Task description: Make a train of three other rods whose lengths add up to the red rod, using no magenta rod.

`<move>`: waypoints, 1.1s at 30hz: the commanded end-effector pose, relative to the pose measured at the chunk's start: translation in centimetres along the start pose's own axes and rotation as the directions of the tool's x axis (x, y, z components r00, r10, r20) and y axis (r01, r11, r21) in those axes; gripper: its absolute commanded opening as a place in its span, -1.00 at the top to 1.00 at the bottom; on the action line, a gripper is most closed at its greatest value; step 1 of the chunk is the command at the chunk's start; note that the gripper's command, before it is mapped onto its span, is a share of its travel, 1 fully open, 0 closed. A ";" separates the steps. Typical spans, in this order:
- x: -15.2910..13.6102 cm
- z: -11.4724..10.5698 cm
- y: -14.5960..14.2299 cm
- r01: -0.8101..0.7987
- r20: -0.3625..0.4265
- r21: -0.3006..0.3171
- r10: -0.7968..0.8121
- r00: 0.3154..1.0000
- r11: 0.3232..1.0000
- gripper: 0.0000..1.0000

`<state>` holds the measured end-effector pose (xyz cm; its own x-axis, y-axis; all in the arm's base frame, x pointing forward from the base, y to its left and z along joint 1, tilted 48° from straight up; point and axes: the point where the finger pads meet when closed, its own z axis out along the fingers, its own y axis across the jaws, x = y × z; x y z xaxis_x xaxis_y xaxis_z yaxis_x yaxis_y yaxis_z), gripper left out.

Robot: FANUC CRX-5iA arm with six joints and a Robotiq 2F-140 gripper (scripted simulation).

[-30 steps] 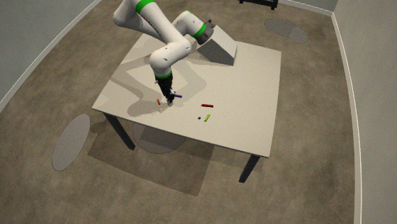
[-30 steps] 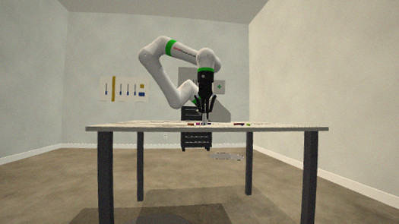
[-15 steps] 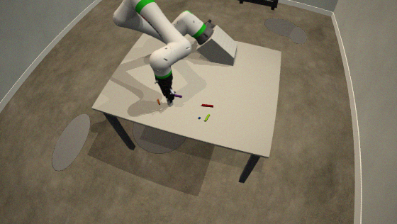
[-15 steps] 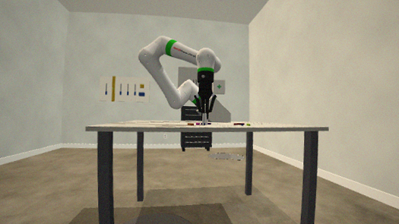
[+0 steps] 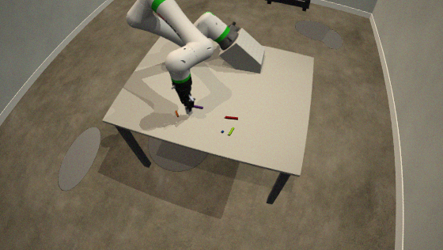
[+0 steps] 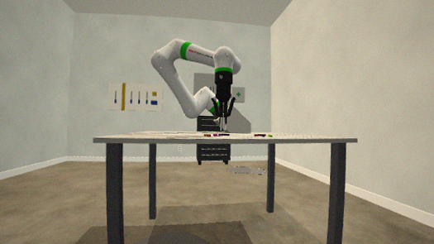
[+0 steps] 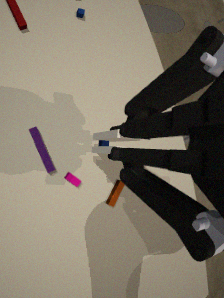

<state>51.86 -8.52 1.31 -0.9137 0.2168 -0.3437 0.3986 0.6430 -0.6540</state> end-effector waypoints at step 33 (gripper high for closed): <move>4.2 -7.1 6.3 -0.297 -0.002 -0.002 0.296 0.955 0.955 0.94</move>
<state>50.35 0.17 2.07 -0.8130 0.3541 -0.4623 0.5778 0.5889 -0.5651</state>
